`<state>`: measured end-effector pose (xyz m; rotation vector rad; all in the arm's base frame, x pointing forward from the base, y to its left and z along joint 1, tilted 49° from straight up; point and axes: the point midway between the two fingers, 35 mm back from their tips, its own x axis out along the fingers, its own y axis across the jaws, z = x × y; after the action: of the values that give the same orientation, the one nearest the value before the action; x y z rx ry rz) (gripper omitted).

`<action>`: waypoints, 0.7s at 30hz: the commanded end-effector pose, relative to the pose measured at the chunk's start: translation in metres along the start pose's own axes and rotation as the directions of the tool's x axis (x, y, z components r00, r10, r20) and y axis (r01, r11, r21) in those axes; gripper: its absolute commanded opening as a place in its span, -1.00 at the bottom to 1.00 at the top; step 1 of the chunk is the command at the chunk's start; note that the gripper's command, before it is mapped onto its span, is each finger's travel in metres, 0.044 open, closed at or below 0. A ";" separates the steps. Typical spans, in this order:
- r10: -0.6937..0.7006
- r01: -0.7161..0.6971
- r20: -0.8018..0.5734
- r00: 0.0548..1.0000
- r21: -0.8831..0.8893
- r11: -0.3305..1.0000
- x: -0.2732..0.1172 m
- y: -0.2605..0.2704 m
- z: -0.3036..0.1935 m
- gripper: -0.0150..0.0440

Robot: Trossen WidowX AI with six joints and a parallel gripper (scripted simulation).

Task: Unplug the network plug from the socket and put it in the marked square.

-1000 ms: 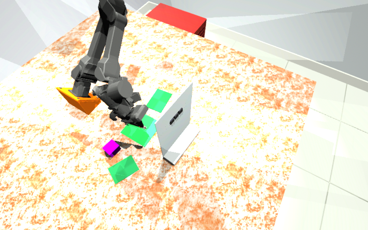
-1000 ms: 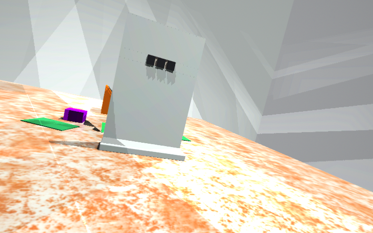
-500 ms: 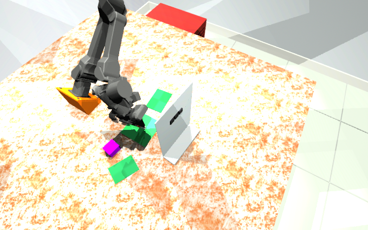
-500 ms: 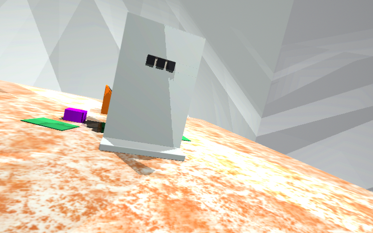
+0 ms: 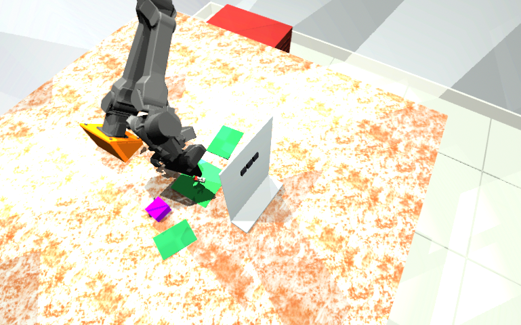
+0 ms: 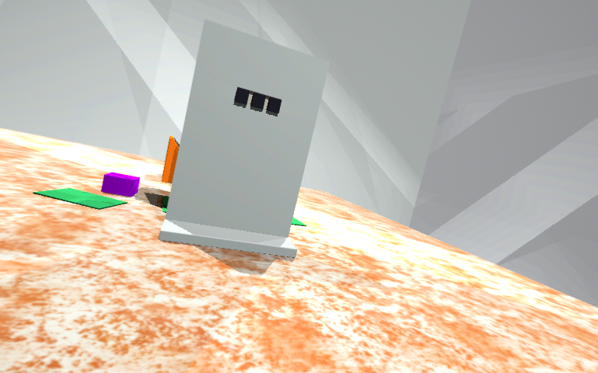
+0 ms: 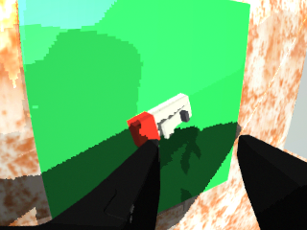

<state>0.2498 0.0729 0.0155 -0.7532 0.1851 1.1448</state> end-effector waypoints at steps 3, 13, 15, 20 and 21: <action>-0.004 0.004 0.001 1.000 -0.003 1.000 -0.006 -0.001 0.000 0.04; -0.005 0.005 0.001 1.000 -0.002 1.000 -0.014 -0.002 0.000 0.04; -0.004 0.004 0.000 1.000 -0.002 1.000 -0.015 -0.003 0.000 0.04; -0.002 0.002 -0.003 1.000 -0.003 1.000 -0.018 -0.006 -0.002 0.04; -0.002 0.001 -0.004 1.000 -0.003 1.000 -0.019 -0.007 -0.002 0.04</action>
<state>0.2460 0.0593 0.0242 -0.7535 0.1899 1.1461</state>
